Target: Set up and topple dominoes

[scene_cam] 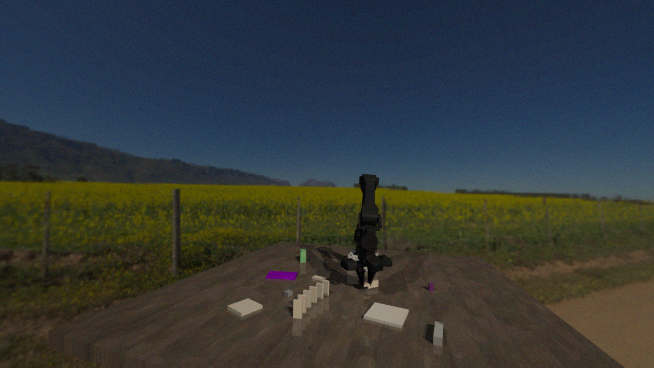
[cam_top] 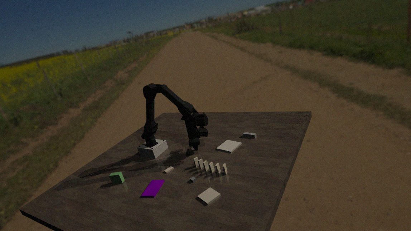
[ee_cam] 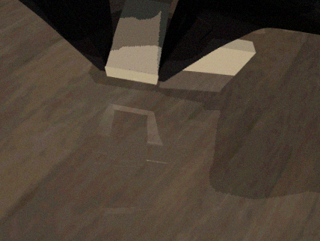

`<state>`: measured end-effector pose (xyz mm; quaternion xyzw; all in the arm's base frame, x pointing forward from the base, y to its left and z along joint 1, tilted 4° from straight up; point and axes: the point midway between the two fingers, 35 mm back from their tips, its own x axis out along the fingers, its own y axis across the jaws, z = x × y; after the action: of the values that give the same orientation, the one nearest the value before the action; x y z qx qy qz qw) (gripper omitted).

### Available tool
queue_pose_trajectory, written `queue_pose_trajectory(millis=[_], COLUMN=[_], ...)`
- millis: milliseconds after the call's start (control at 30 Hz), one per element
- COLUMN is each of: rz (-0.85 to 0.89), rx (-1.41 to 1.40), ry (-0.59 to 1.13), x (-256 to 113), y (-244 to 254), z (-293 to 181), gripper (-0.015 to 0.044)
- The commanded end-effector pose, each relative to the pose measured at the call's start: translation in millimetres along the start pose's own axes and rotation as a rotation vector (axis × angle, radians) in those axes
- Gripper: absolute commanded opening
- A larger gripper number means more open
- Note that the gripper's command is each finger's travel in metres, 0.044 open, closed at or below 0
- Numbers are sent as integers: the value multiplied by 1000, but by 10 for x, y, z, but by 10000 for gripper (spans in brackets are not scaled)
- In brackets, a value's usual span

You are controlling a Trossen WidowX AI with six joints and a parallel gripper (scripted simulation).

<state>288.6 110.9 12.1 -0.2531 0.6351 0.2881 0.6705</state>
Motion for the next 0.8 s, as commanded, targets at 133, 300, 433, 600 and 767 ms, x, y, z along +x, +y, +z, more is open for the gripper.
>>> queue_pose_trajectory(millis=[133, 300, 433, 600, 767], rz=[-6, -6, -6, -3, 6], rx=[2, 2, 2, 163, 512], ry=[-26, -26, -26, -32, -37], x=[-917, -1394, -1410, -1460, -1505], y=[0, 7, 7, 99, 346], z=[76, 91, 92, 361, 877], gripper=[107, 107, 107, 107, 107])
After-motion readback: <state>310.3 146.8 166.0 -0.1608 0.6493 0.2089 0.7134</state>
